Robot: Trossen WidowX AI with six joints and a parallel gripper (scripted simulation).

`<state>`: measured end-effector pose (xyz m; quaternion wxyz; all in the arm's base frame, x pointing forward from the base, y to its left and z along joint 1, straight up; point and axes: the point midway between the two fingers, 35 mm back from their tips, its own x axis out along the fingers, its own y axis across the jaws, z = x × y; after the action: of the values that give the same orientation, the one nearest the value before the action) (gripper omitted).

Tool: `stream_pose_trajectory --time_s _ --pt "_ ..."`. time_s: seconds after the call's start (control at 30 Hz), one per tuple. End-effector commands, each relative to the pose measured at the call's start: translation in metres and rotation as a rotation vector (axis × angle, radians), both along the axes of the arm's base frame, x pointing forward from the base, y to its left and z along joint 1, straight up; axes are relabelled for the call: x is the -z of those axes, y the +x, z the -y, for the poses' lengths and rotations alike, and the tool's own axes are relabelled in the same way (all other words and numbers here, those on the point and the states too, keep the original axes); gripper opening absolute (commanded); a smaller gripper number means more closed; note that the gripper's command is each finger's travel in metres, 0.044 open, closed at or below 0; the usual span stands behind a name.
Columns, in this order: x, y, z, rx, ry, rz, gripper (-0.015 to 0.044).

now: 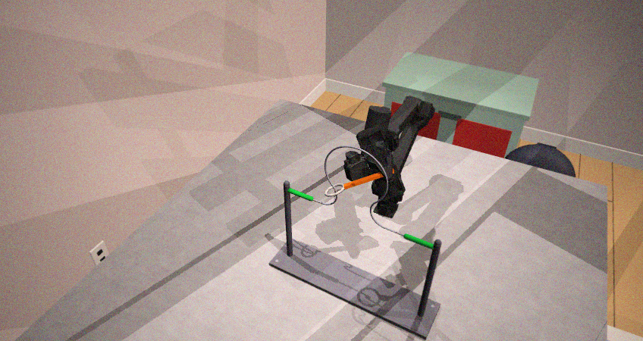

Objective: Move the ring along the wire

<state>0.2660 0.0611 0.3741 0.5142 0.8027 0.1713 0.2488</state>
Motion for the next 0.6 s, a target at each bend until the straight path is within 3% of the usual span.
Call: stream_pose_trajectory --time_s 0.0,0.57 --pt "-0.013 0.005 0.003 0.032 0.05 -0.014 -0.015" --pt "-0.03 0.005 0.015 0.03 0.085 -0.034 -0.015"
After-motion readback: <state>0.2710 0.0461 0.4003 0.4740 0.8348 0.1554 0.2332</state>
